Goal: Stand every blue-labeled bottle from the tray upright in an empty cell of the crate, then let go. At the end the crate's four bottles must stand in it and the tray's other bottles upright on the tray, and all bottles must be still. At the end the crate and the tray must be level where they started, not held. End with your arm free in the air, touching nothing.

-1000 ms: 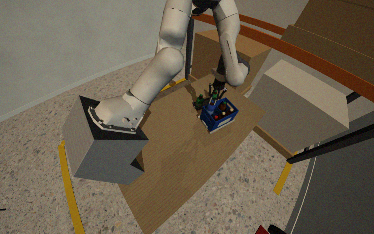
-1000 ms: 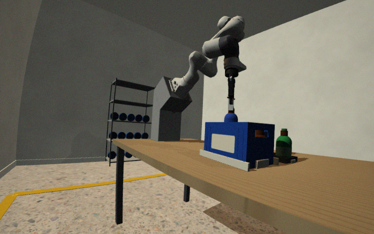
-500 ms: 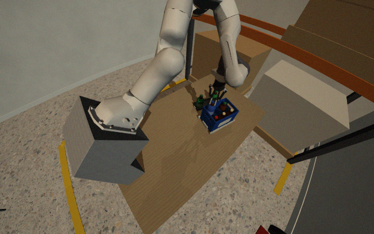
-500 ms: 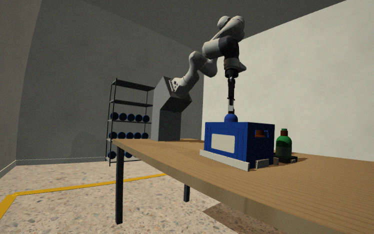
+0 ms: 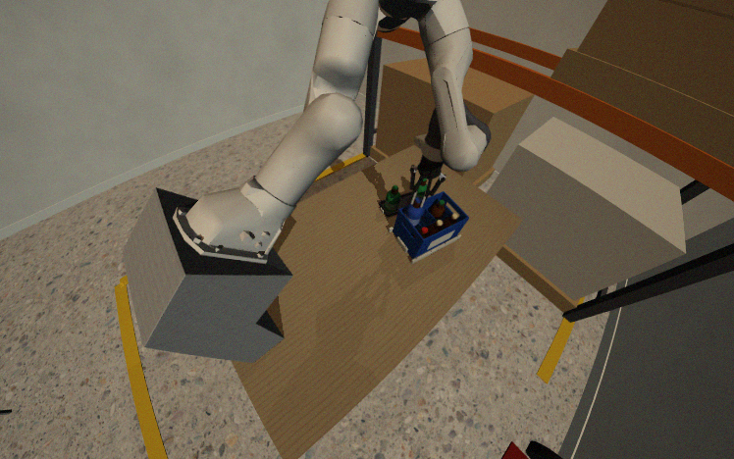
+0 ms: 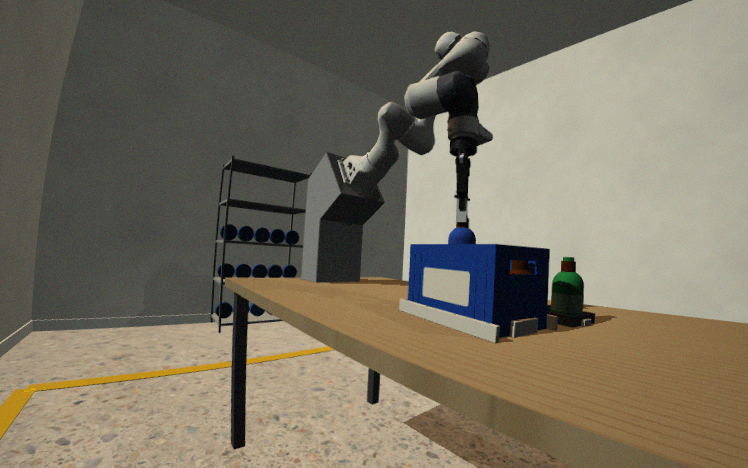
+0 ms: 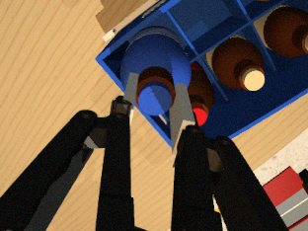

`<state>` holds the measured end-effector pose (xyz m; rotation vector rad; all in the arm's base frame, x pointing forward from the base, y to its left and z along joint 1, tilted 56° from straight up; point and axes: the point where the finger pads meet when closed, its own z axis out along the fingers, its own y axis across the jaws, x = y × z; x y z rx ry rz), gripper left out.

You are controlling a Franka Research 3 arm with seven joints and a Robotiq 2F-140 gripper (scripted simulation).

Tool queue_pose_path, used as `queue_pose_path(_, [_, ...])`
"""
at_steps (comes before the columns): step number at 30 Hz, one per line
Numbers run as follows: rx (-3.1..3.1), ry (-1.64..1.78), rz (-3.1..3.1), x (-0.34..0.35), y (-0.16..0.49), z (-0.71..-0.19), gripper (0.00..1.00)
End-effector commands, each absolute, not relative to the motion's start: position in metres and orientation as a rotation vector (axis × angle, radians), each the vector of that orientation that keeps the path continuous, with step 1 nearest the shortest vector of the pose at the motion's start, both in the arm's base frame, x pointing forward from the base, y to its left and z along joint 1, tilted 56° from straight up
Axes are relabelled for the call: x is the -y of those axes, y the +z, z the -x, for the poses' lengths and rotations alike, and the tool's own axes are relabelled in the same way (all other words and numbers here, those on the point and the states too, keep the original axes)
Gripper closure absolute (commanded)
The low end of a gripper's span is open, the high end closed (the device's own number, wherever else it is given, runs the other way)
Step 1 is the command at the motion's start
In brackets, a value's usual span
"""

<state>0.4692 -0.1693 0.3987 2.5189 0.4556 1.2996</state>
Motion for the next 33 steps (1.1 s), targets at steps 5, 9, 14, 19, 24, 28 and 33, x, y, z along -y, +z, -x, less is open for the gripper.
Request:
queue_pose_path(5, [-0.459, 1.301, -2.514, 0.17, 0.3999, -0.4691, 1.0])
queue_pose_path(9, [-0.459, 1.301, -2.514, 0.17, 0.3999, -0.4691, 1.0])
queue_pose_path(14, [-0.459, 1.301, -2.514, 0.17, 0.3999, -0.4691, 1.0])
queue_pose_path(19, [-0.459, 1.301, -2.514, 0.17, 0.3999, -0.4691, 1.0])
queue_pose_path(24, [-0.459, 1.301, -2.514, 0.17, 0.3998, -0.4693, 1.0])
queue_pose_path(28, [-0.459, 1.301, -2.514, 0.1701, 0.3993, -0.47, 1.0])
queue_pose_path(33, [-0.459, 1.301, -2.514, 0.1703, 0.398, -0.4719, 1.0])
